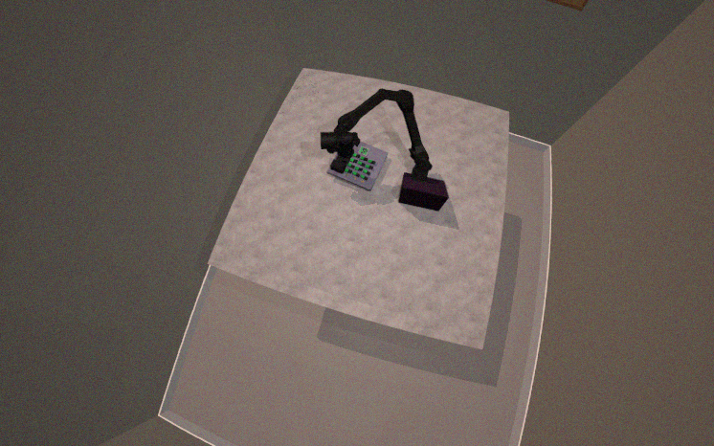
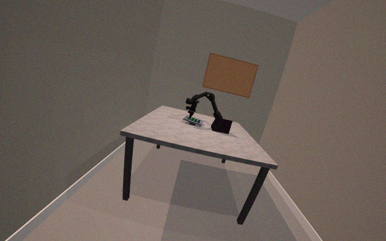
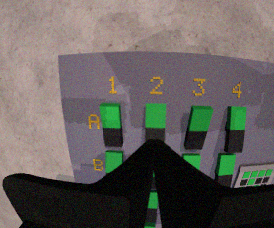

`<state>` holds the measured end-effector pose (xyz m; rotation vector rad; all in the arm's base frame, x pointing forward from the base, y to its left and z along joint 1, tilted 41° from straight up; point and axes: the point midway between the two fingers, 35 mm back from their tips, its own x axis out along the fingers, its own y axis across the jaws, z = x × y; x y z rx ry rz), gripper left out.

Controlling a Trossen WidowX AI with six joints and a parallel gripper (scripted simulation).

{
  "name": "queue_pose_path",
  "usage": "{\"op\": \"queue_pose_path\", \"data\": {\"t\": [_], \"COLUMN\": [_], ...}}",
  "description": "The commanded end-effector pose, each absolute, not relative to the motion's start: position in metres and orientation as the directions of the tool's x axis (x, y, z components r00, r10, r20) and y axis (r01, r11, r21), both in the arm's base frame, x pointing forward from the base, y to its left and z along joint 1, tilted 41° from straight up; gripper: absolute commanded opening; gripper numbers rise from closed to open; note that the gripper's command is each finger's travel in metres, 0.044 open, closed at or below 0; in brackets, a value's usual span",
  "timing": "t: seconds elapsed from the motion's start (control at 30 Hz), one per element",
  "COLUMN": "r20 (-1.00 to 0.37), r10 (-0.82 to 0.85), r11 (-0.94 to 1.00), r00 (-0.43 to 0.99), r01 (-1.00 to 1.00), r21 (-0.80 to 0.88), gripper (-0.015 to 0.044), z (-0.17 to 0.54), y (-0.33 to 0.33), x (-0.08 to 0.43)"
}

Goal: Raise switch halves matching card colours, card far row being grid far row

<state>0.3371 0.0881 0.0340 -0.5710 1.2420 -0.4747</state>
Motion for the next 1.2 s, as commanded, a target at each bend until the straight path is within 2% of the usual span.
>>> {"op": "queue_pose_path", "data": {"t": [0.0,1.17], "r20": [-0.735,-0.735], "r10": [-0.625,-0.625], "r11": [0.766,0.766], "r00": [0.263,0.263], "r01": [0.028,0.028], "r21": [-0.642,-0.642], "gripper": [0.0,0.0], "z": [0.0339,0.0314], "y": [0.0875,0.0854], "x": [0.3377,0.3385]}}
